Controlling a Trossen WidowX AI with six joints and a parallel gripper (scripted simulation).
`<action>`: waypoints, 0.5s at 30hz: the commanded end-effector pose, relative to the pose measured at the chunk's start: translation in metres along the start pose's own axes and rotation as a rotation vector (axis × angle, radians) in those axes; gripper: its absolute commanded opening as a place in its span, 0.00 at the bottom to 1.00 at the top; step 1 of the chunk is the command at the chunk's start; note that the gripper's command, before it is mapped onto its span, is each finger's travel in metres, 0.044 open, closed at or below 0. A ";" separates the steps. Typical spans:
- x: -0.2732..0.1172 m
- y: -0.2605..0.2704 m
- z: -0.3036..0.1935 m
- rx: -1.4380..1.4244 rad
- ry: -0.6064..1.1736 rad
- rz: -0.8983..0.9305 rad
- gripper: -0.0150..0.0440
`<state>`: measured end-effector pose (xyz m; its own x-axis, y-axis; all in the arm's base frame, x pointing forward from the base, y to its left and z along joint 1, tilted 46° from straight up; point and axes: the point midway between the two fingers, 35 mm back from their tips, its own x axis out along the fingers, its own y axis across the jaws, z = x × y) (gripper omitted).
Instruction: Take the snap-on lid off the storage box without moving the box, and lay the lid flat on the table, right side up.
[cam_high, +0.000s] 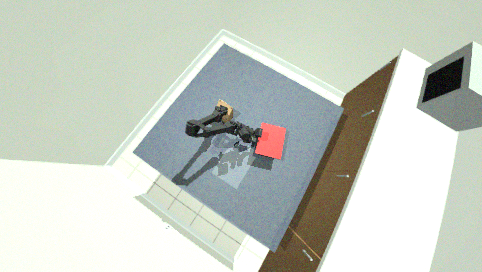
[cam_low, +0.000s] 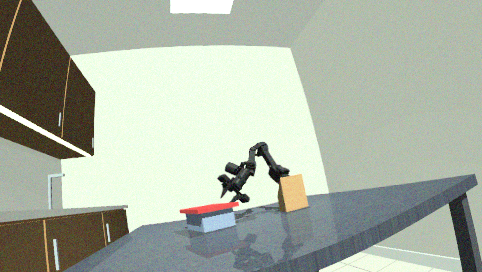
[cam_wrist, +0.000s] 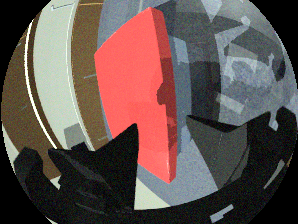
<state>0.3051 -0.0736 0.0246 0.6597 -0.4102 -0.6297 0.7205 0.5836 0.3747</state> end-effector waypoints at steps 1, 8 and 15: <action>0.007 0.002 0.001 -0.002 -0.002 0.007 0.65; 0.018 0.000 0.000 -0.002 -0.003 0.008 0.65; 0.024 -0.001 0.000 -0.002 -0.004 0.008 0.56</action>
<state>0.3172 -0.0836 0.0090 0.6603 -0.4110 -0.6285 0.7201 0.5841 0.3745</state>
